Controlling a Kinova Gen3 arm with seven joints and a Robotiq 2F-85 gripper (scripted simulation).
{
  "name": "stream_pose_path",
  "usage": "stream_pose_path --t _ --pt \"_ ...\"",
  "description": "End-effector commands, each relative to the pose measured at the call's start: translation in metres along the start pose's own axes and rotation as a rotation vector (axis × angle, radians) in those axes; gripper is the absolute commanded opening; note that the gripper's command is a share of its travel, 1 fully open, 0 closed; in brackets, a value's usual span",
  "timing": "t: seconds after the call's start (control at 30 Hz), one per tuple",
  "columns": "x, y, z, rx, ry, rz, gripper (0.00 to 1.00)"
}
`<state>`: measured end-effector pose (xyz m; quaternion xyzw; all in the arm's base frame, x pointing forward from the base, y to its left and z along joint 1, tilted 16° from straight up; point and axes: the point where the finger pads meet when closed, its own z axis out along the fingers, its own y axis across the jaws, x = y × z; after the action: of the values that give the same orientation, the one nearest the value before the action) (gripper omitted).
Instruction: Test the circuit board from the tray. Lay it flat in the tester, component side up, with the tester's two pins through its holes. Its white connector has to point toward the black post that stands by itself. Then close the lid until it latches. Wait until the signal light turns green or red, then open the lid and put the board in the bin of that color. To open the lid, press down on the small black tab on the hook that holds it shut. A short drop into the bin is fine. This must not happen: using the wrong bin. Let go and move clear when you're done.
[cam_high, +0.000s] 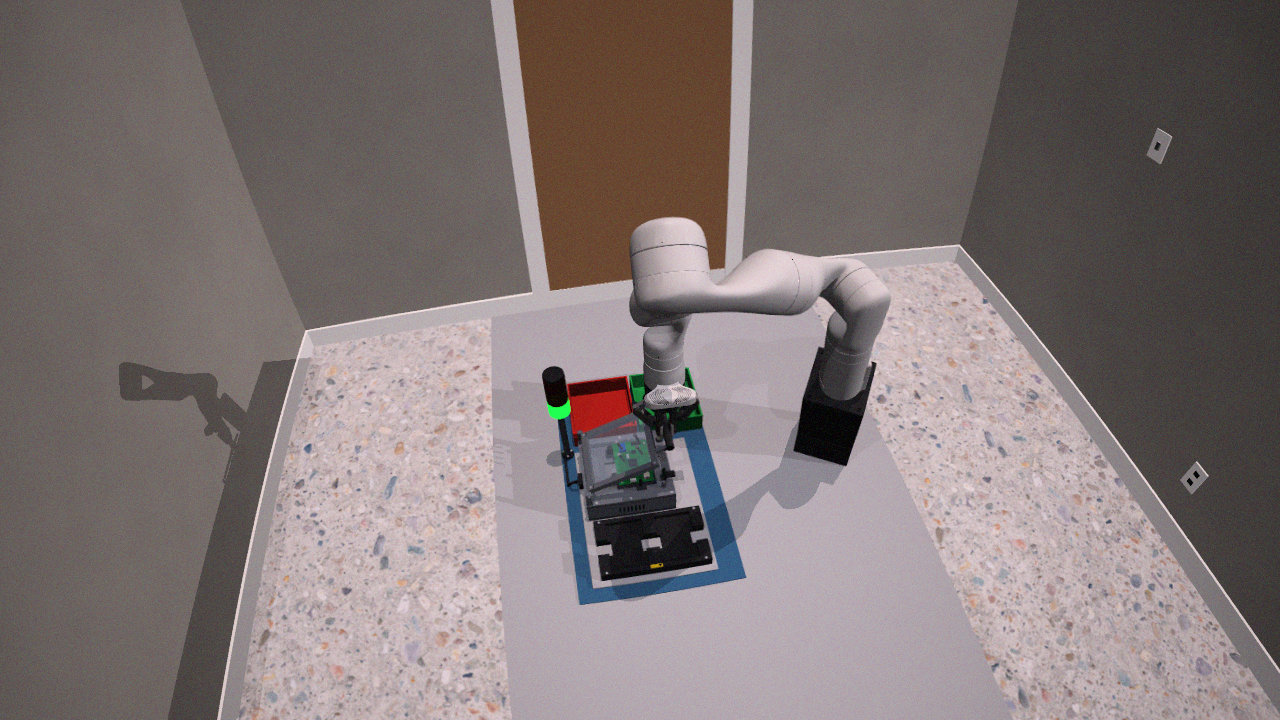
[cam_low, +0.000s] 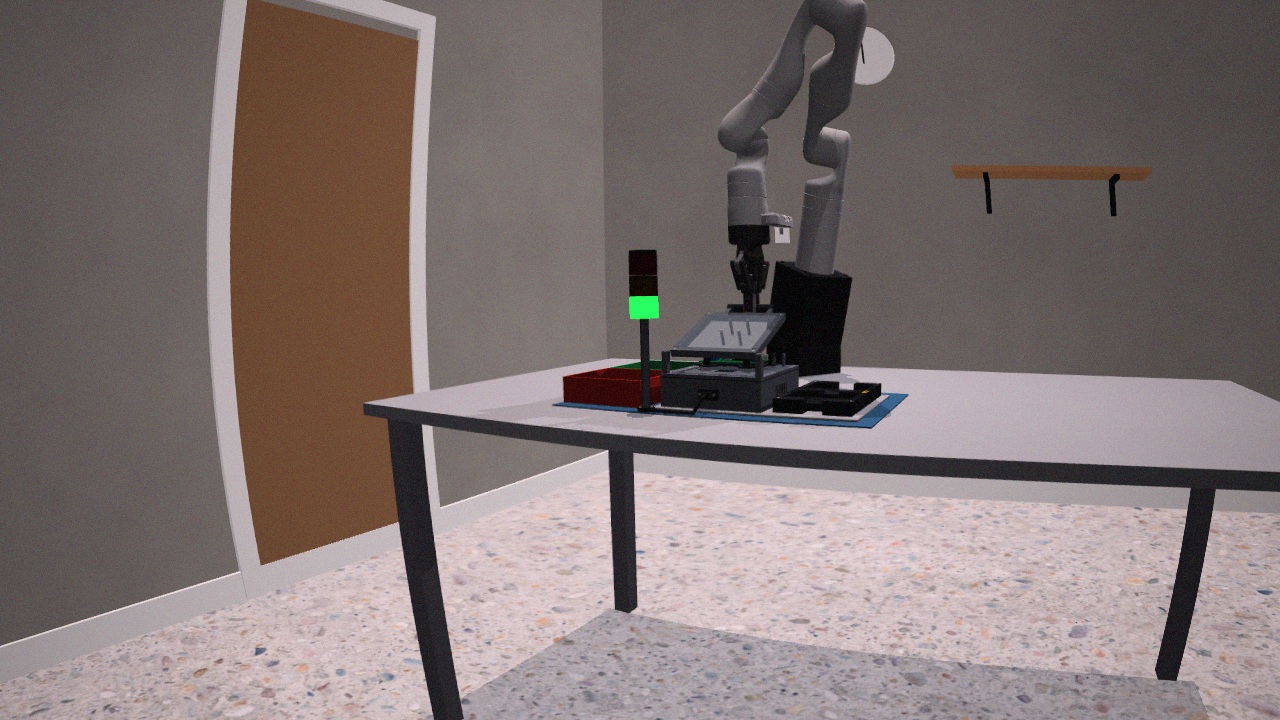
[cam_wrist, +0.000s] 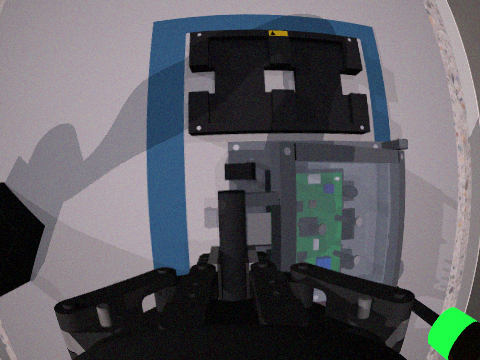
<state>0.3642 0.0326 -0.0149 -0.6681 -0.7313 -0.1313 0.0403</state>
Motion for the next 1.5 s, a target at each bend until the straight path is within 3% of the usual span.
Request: stream_pose_path --t 0.0,0.8,1.47 --pt "0.0 0.007 -0.012 -0.016 0.0 0.002 0.0" --pt "0.0 0.039 -0.06 -0.016 0.0 0.002 0.0" --pt "0.0 0.088 -0.097 -0.016 0.0 0.002 0.0"
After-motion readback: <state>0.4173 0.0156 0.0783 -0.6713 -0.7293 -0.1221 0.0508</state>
